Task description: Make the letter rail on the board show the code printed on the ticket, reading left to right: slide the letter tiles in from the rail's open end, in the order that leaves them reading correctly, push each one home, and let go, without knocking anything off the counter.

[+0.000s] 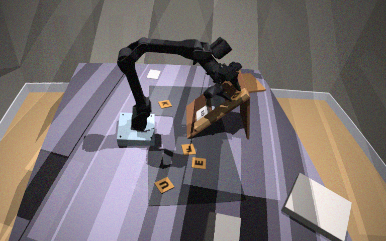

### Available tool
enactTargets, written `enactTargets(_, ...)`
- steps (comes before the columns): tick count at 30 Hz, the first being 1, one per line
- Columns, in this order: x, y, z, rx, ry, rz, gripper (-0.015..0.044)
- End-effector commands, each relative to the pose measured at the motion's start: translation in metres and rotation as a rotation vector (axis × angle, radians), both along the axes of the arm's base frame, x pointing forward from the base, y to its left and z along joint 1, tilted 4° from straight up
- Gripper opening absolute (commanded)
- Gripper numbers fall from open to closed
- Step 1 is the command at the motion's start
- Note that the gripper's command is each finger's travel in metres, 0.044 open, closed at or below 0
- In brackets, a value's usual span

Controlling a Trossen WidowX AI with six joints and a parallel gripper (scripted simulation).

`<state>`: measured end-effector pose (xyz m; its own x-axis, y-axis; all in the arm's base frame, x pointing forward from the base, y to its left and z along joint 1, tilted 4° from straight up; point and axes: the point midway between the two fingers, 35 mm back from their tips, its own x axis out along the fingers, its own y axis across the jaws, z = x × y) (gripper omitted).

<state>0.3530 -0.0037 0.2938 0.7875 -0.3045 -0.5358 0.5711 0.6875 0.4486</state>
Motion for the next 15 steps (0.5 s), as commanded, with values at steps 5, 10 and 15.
enactTargets(5,0.005,0.042,-0.001,0.019,-0.004,0.092,0.0000)
enactTargets(10,0.007,0.071,-0.010,-0.003,0.022,0.150,0.0000)
enactTargets(15,0.006,0.101,-0.019,-0.029,0.045,0.209,0.0000)
